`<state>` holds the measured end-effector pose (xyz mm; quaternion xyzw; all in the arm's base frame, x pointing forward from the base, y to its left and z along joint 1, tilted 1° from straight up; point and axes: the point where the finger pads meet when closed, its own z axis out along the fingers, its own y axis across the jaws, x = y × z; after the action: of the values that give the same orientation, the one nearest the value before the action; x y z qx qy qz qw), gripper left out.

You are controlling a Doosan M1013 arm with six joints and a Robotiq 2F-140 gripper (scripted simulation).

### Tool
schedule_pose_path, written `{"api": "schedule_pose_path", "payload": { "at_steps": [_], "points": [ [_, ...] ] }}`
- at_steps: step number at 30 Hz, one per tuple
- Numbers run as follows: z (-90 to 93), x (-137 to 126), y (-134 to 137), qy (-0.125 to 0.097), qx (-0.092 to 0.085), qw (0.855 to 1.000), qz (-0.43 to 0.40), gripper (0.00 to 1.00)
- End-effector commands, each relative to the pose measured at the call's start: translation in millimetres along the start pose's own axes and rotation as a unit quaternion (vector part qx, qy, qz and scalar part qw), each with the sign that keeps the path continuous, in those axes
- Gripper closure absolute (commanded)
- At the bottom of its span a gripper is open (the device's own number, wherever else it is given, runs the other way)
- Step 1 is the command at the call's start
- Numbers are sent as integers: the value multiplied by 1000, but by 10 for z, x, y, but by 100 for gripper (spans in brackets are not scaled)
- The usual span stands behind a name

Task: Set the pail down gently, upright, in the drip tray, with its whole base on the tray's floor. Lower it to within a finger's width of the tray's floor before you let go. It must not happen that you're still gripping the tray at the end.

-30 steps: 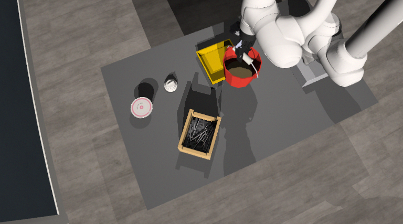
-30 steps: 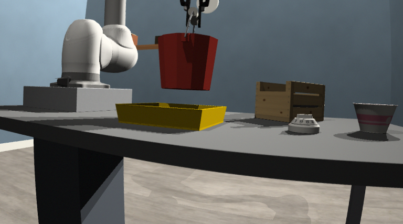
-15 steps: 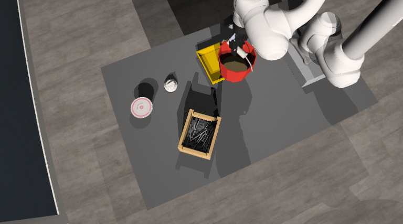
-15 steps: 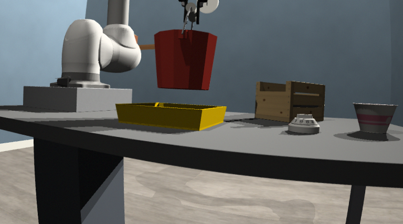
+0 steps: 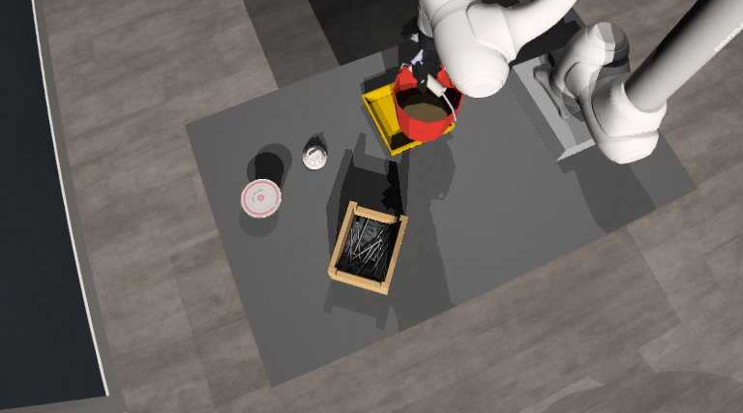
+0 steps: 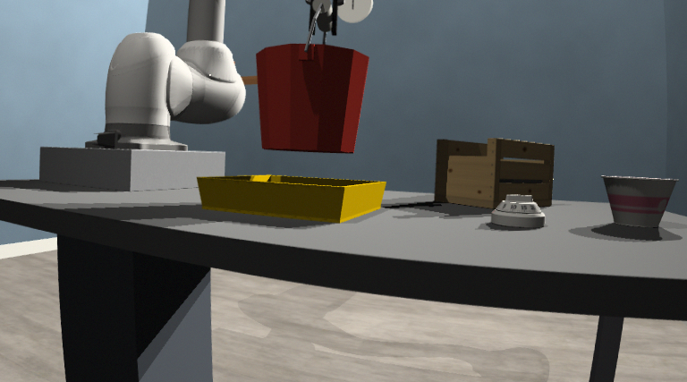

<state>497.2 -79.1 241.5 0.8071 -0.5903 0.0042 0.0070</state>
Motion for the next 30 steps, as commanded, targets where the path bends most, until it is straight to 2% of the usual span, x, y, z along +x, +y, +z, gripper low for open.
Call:
{"api": "schedule_pose_path", "payload": {
  "at_steps": [1,13,30],
  "points": [
    [-7,83,2,0,1,1000,0,90],
    [-7,347,25,0,1,1000,0,90],
    [-7,563,44,0,1,1000,0,90]
  ]
}}
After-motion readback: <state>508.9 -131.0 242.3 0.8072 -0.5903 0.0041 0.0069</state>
